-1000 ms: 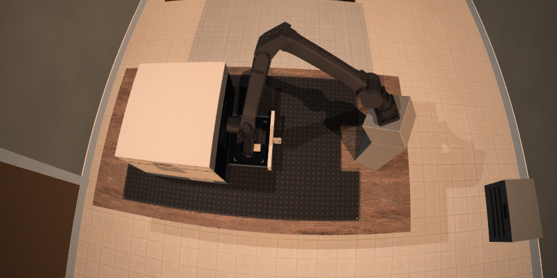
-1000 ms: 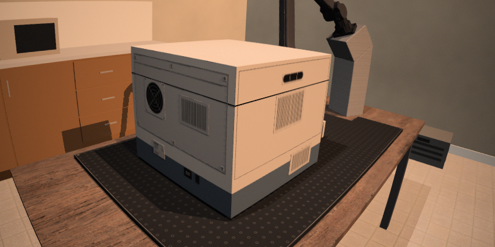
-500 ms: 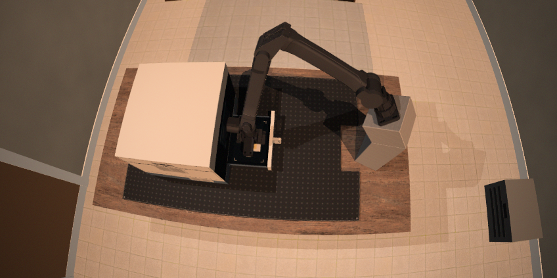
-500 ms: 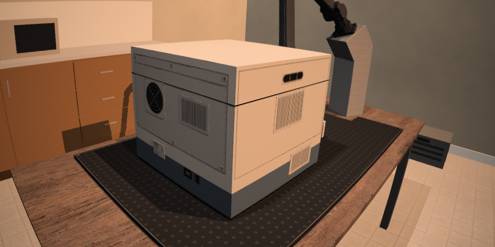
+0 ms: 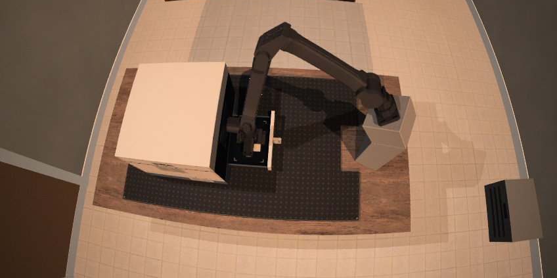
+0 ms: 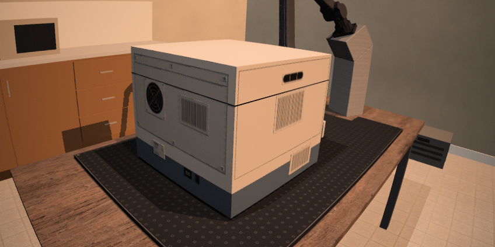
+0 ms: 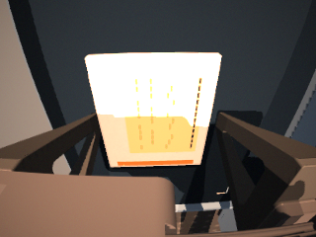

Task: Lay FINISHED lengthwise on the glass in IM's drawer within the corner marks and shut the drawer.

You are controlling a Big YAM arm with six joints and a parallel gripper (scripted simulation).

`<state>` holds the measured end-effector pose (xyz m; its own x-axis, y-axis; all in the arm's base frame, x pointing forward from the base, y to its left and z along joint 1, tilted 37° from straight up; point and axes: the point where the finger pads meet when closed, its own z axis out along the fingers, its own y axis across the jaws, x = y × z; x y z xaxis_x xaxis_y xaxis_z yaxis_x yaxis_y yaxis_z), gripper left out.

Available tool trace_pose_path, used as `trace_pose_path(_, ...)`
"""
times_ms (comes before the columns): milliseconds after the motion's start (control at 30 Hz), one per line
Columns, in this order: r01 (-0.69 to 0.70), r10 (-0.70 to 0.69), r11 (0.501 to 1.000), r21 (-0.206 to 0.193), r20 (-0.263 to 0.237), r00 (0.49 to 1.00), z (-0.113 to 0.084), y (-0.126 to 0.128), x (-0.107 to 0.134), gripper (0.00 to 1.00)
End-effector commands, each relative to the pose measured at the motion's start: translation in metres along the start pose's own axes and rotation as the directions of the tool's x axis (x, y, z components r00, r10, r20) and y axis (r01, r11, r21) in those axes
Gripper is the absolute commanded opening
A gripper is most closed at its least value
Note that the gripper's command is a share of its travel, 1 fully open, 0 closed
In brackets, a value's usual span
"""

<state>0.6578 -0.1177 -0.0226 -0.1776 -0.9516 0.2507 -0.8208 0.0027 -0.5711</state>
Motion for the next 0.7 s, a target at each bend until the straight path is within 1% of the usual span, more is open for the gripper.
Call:
trace_pose_path(0, -0.014, 0.014, 1.0, 0.014, -0.008, 1.0, -0.0066, -0.0106, 0.0137, 0.92)
trace_pose_path(233, -0.014, 0.014, 1.0, 0.014, -0.008, 1.0, -0.0066, -0.0106, 0.0137, 0.92)
trace_pose_path(267, -0.014, 0.015, 0.999, 0.032, -0.009, 1.0, -0.0076, -0.0133, 0.0142, 0.92)
trace_pose_path(367, -0.01, 0.011, 0.999, 0.043, -0.009, 1.0, -0.0097, -0.0134, 0.0145, 0.92)
trace_pose_path(467, -0.008, 0.009, 0.999, 0.045, -0.008, 1.0, -0.0062, -0.01, 0.0131, 0.92)
trace_pose_path(567, -0.01, 0.01, 0.998, 0.06, -0.009, 1.0, -0.0088, -0.0136, 0.014, 0.92)
trace_pose_path(667, -0.012, 0.012, 0.998, 0.062, -0.009, 1.0, -0.009, -0.014, 0.0141, 0.92)
